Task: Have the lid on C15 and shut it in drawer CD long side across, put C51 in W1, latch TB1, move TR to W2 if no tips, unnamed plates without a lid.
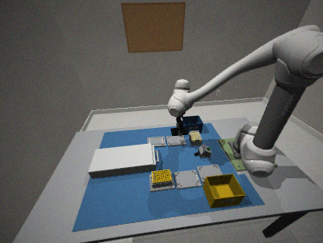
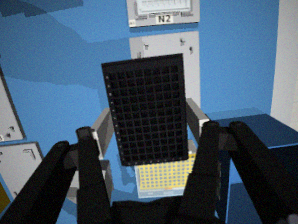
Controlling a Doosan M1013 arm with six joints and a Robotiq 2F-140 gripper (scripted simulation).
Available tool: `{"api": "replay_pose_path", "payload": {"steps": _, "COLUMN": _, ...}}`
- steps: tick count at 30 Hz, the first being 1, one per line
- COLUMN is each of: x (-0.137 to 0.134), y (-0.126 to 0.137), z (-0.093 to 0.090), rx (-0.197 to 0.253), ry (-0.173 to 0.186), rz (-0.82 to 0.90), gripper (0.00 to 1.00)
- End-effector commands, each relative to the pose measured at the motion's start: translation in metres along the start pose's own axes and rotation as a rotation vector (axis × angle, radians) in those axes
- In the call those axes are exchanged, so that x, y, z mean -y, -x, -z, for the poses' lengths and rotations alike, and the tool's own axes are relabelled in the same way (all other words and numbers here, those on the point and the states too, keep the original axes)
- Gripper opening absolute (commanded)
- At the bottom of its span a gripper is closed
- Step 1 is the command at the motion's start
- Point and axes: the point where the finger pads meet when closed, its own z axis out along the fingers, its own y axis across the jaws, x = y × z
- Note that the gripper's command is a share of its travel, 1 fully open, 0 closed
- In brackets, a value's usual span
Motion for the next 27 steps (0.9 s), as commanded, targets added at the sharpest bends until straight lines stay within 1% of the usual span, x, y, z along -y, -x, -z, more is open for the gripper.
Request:
{"api": "replay_pose_path", "payload": {"steps": 1, "x": 0.004, "y": 0.001, "z": 0.0, "rx": 0.0, "ry": 0.0, "rz": 0.0, "gripper": 0.0}}
{"api": "replay_pose_path", "payload": {"steps": 15, "x": 0.039, "y": 0.014, "z": 0.0, "rx": 0.0, "ry": 0.0, "rz": 0.0, "gripper": 0.0}}
{"api": "replay_pose_path", "payload": {"steps": 17, "x": 0.039, "y": 0.014, "z": 0.0, "rx": 0.0, "ry": 0.0, "rz": 0.0, "gripper": 0.0}}
{"api": "replay_pose_path", "payload": {"steps": 27, "x": 0.064, "y": 0.023, "z": 0.0, "rx": 0.0, "ry": 0.0, "rz": 0.0, "gripper": 0.0}}
